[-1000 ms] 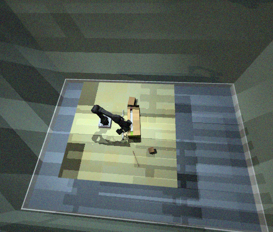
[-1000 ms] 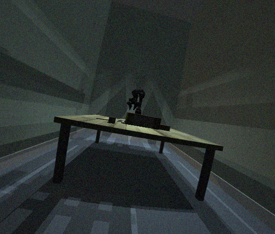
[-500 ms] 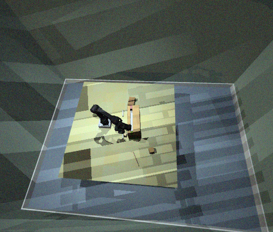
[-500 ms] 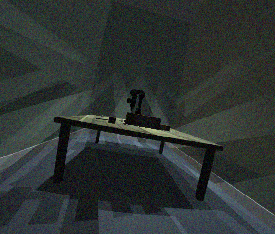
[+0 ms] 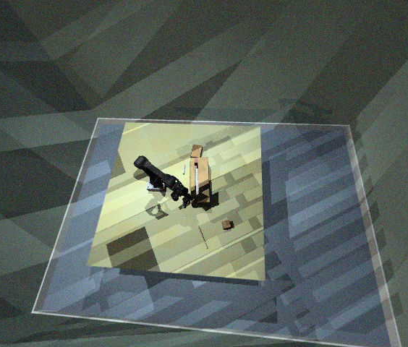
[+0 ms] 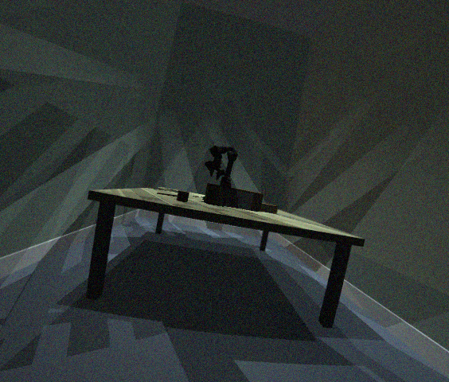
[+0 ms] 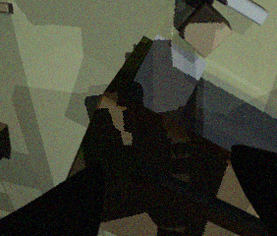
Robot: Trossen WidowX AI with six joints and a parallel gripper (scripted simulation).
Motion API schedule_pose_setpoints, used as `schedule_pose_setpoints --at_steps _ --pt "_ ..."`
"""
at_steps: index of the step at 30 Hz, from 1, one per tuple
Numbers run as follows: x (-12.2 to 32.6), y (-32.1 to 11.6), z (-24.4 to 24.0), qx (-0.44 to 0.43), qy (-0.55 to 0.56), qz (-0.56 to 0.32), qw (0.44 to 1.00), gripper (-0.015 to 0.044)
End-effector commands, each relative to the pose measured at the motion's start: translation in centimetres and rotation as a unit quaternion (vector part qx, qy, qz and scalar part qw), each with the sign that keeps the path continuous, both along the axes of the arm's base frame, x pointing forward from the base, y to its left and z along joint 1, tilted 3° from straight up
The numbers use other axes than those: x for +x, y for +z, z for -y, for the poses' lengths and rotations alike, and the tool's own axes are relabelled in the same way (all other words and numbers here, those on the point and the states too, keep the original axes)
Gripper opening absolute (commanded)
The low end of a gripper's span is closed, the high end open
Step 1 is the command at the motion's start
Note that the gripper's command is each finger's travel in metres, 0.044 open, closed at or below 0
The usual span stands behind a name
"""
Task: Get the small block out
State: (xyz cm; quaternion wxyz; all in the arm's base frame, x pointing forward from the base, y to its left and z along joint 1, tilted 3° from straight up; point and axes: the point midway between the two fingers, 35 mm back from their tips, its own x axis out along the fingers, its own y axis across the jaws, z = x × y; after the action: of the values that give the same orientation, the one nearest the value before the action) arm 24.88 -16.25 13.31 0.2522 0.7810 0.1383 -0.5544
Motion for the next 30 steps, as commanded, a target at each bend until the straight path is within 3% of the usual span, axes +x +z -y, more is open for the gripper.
schedule_pose_setpoints --at_steps 1,17,24,30 --pt "-1.1 -1.0 -0.3 0.133 -0.273 0.026 0.953 0.0285" --pt "-1.1 -1.2 -0.3 0.133 -0.273 0.026 0.953 0.0285" --pt "-1.7 -9.7 -0.4 0.133 -0.273 0.026 0.953 0.0285" --pt "-1.9 -10.5 -0.6 0.133 -0.273 0.025 0.953 0.0285"
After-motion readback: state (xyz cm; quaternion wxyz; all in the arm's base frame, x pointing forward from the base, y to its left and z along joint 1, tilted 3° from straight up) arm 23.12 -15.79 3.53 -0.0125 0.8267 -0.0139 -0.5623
